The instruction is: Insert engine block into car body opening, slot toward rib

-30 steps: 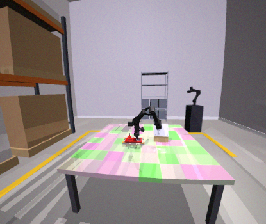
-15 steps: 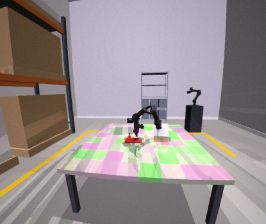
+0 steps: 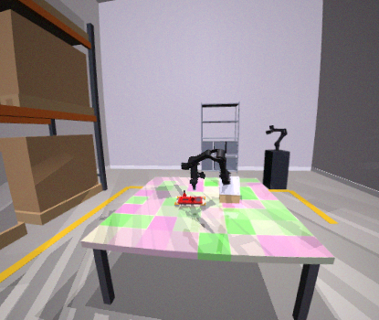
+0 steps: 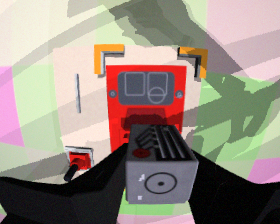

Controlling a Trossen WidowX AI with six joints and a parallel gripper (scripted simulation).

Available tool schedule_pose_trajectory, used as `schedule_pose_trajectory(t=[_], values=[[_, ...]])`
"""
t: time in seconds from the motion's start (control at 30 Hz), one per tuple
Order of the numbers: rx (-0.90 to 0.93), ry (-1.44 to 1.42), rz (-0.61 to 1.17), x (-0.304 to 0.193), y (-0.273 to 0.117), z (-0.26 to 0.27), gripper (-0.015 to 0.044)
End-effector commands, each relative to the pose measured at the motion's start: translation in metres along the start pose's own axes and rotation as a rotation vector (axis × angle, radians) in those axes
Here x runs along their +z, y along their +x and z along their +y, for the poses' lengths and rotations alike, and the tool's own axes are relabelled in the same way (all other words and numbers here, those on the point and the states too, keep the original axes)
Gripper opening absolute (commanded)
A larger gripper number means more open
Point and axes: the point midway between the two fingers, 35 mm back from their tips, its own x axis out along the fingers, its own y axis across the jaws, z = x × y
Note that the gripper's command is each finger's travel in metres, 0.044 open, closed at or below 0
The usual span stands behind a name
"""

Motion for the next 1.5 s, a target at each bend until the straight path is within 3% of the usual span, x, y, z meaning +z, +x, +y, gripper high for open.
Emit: schedule_pose_trajectory(t=[0.0,0.4,0.6,1.47], values=[[0.007,-0.002,0.006,0.0,-0.011,0.0,0.0],[0.006,0.002,0.012,0.007,-0.048,-0.005,0.0],[0.007,-0.036,0.012,0.007,-0.044,-0.005,0.0],[0.013,-0.858,0.009,0.006,-0.025,-0.005,0.0]])
